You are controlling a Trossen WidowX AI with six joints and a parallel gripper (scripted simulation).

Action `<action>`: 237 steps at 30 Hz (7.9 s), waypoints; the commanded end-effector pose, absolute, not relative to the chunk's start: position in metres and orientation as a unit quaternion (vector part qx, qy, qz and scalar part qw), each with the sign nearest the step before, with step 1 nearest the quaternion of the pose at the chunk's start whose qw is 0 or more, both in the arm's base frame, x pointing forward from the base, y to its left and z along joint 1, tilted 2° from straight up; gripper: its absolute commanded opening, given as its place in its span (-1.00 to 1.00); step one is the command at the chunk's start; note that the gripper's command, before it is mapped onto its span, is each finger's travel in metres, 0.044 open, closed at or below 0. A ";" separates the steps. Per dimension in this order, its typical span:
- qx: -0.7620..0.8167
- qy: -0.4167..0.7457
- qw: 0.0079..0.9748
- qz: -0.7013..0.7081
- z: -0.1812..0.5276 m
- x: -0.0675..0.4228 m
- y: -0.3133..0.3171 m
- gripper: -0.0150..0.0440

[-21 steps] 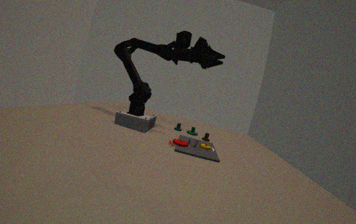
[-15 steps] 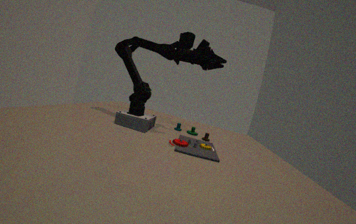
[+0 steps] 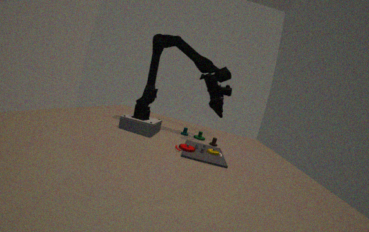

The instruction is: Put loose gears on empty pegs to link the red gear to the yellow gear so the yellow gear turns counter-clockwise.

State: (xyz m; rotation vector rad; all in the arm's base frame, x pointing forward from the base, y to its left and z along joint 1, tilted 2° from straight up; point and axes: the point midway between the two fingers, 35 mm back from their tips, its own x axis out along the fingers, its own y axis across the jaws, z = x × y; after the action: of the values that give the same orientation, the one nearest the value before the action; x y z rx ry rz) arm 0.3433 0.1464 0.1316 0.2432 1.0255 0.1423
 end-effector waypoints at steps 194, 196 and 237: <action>0.080 0.706 0.700 -0.067 0.103 0.326 0.077 -0.49; 0.080 0.706 0.700 -0.067 0.101 0.327 0.072 -0.49; 0.076 0.707 0.700 -0.070 0.063 0.322 -0.030 -0.49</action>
State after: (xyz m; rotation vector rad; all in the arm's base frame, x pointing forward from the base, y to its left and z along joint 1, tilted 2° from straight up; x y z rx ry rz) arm 0.3253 -0.0233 0.0660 0.1767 1.5717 -0.1560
